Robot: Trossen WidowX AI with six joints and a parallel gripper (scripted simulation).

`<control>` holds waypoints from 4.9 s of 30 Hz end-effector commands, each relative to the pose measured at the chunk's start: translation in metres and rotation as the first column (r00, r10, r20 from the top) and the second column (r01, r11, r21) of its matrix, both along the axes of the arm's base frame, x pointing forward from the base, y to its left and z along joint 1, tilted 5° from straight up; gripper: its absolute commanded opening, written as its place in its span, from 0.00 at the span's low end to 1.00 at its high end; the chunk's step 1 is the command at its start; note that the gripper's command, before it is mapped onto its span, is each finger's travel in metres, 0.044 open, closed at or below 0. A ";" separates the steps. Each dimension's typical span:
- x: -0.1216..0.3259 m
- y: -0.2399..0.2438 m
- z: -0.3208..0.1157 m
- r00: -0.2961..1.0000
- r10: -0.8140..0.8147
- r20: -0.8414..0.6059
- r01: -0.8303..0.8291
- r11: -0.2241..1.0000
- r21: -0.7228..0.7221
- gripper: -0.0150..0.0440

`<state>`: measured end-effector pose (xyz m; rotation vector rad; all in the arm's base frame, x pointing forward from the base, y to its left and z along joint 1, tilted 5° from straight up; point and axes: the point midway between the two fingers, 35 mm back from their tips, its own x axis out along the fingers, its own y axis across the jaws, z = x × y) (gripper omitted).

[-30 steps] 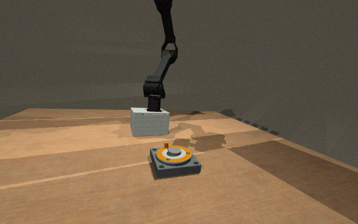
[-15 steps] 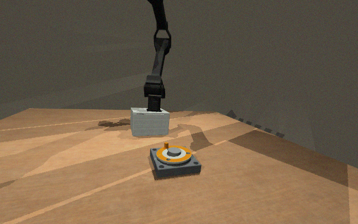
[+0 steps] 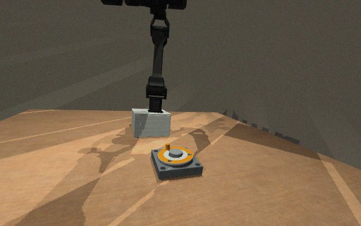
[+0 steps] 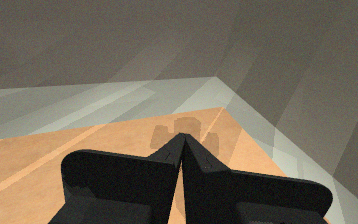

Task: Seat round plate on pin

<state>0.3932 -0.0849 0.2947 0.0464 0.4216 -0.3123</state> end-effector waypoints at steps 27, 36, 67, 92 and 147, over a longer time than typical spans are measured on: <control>-0.128 0.090 -0.318 0.304 0.354 -0.884 -0.209 0.931 0.301 0.25; -0.132 0.092 -0.333 0.304 0.354 -0.884 -0.209 0.931 0.301 0.25; -0.145 0.128 -0.333 0.303 0.357 -0.884 -0.208 0.930 0.304 0.25; -0.131 0.164 -0.329 0.304 0.360 -0.882 -0.209 0.929 0.307 0.25; -0.113 0.174 -0.295 0.301 0.357 -0.884 -0.207 0.930 0.305 0.25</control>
